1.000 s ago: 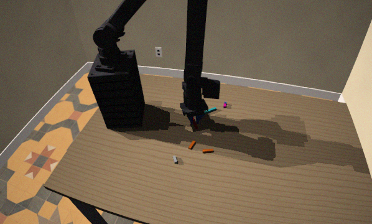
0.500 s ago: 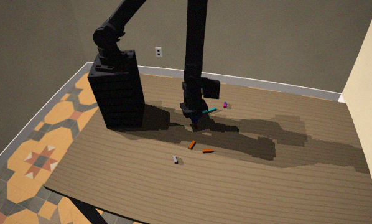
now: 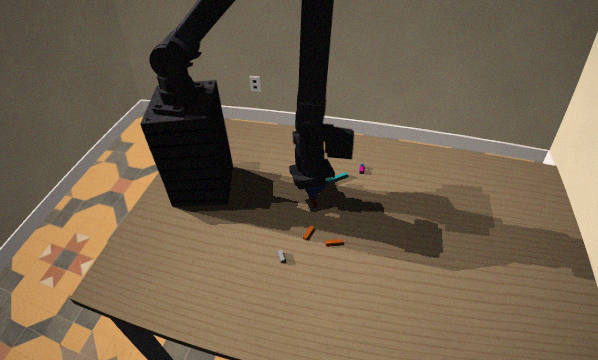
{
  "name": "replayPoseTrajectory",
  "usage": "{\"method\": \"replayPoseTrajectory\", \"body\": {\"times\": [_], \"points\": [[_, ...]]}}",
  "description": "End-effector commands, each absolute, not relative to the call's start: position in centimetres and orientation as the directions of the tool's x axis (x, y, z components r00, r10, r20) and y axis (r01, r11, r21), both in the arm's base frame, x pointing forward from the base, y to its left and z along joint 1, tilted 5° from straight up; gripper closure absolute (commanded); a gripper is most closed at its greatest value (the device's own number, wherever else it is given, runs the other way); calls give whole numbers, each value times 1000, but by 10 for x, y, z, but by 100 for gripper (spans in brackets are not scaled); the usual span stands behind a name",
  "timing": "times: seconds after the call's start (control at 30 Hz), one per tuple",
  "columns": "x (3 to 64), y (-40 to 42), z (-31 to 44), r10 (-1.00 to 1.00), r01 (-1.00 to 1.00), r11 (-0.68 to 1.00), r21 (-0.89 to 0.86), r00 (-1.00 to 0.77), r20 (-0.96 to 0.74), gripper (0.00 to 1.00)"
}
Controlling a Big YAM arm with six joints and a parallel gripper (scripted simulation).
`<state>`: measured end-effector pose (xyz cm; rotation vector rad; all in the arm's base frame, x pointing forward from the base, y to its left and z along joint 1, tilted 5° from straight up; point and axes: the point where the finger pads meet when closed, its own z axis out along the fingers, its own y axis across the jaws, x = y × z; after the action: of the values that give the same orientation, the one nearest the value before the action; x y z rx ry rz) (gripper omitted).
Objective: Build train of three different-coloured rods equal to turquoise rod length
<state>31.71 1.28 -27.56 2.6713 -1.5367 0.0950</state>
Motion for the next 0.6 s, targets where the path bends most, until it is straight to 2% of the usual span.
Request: {"method": "replayPoseTrajectory", "body": {"times": [0.0,0.57], "points": [[319,11,-281,-862,-866,-501,12,500,82,96],[319,14,-263,-862,-865,-501,12,500,82,96]]}}
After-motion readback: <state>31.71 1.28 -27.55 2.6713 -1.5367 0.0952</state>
